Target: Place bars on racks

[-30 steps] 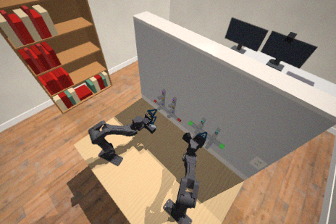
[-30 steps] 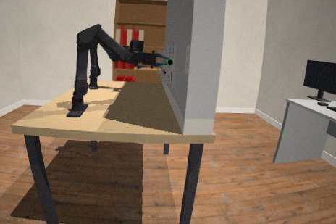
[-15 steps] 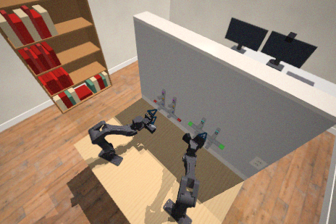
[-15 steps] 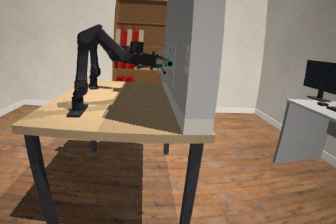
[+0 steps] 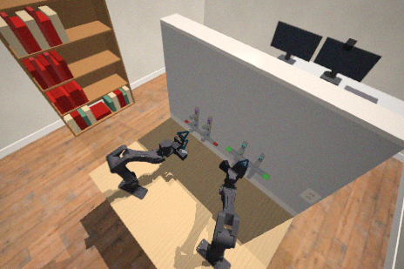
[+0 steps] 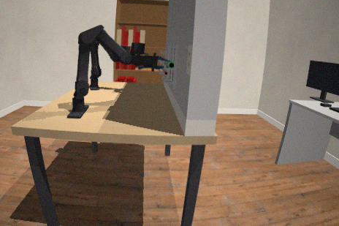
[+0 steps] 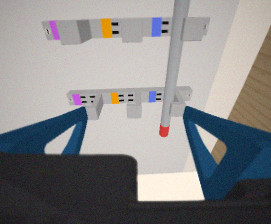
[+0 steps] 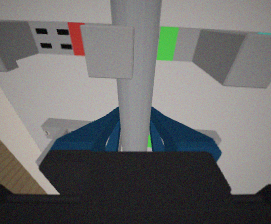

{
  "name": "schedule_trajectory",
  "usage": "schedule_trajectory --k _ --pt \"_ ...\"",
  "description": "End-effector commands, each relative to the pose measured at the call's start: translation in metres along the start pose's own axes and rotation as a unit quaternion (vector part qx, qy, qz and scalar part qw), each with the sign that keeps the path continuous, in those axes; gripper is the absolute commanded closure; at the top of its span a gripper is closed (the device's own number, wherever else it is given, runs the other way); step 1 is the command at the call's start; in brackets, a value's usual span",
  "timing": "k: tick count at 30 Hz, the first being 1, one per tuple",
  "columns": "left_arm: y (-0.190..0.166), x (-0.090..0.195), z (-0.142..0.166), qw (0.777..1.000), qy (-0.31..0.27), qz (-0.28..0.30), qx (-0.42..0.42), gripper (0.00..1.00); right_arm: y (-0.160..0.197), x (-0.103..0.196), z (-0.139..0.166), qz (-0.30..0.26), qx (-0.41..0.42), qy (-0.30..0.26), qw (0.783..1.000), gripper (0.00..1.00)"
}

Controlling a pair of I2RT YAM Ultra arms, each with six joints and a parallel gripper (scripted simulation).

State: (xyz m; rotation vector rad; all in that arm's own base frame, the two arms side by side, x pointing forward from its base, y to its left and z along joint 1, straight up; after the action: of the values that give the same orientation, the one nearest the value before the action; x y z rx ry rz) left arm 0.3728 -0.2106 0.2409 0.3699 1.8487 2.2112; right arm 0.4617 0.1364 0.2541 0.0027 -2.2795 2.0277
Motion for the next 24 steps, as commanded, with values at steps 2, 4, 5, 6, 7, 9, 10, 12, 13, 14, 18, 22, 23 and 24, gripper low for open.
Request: schedule_trajectory --k 2,4,5,6,7,9,10,12,13,14,18,22,23,24 --pt "0.0139 -0.0009 0.0004 1.000 0.004 -0.021 0.007 0.00 -0.0182 0.0000 -0.0003 0.034 -0.021 -0.004 0.999 1.00" --pt "0.0139 -0.0009 0.0004 1.000 0.004 -0.021 0.007 0.00 -0.0182 0.0000 -0.0003 0.034 -0.021 -0.004 0.999 1.00" --pt "0.0139 -0.0009 0.0004 1.000 0.004 -0.021 0.007 0.00 -0.0179 0.0000 -0.0002 0.034 -0.021 -0.004 0.999 1.00" --pt "0.0139 -0.0009 0.0004 1.000 0.004 -0.021 0.007 0.00 -0.0177 0.0000 -0.0002 0.034 -0.021 -0.004 0.999 1.00" --pt "0.0139 -0.0009 0.0004 1.000 0.004 -0.021 0.007 0.00 -0.0174 0.0000 -0.0002 0.034 -0.021 -0.004 0.999 1.00" --pt "0.0139 -0.0009 0.0004 1.000 0.004 -0.021 0.007 0.00 -0.0170 -0.0001 -0.0001 0.034 -0.021 -0.004 0.999 1.00" --pt "0.0139 -0.0009 0.0004 1.000 0.004 -0.021 0.007 0.00 -0.0167 -0.0001 -0.0001 0.034 -0.021 -0.004 0.999 1.00" --pt "0.0139 -0.0009 0.0004 1.000 0.004 -0.021 0.007 0.00 -0.0162 -0.0001 0.0000 0.034 -0.021 -0.004 0.999 1.00" --pt "0.0139 -0.0009 0.0004 1.000 0.004 -0.021 0.007 0.00 -0.0160 -0.0001 0.0000 0.034 -0.021 -0.004 0.999 1.00" --pt "0.0139 -0.0009 0.0004 1.000 0.004 -0.021 0.007 0.00 -0.0157 -0.0001 0.0000 0.034 -0.021 -0.004 0.999 1.00" --pt "0.0139 -0.0009 0.0004 1.000 0.004 -0.021 0.007 0.00 -0.0147 -0.0002 0.0002 0.034 -0.021 -0.004 0.999 1.00" --pt "0.0139 -0.0009 0.0004 1.000 0.004 -0.021 0.007 0.00 -0.0143 -0.0002 0.0002 0.034 -0.021 -0.004 0.999 1.00" --pt "0.0139 -0.0009 0.0004 1.000 0.004 -0.021 0.007 0.00 -0.0141 -0.0003 0.0002 0.034 -0.021 -0.004 0.999 1.00" --pt "0.0139 -0.0009 0.0004 1.000 0.004 -0.021 0.007 0.00 -0.0139 -0.0003 0.0002 0.034 -0.021 -0.004 0.999 1.00"
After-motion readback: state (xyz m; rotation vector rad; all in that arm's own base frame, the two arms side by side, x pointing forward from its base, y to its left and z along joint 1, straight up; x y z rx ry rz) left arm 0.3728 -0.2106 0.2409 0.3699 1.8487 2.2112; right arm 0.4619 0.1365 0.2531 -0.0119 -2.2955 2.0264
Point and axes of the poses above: on each arm, the point where the finger pads meet when closed, its own x axis back along the fingers, its own y axis across the jaws, z = x × y, the point moved 2 cm from there along x, back along the fingers, and after that the axes turned 9 degrees about -x, right-handed, at the moved point
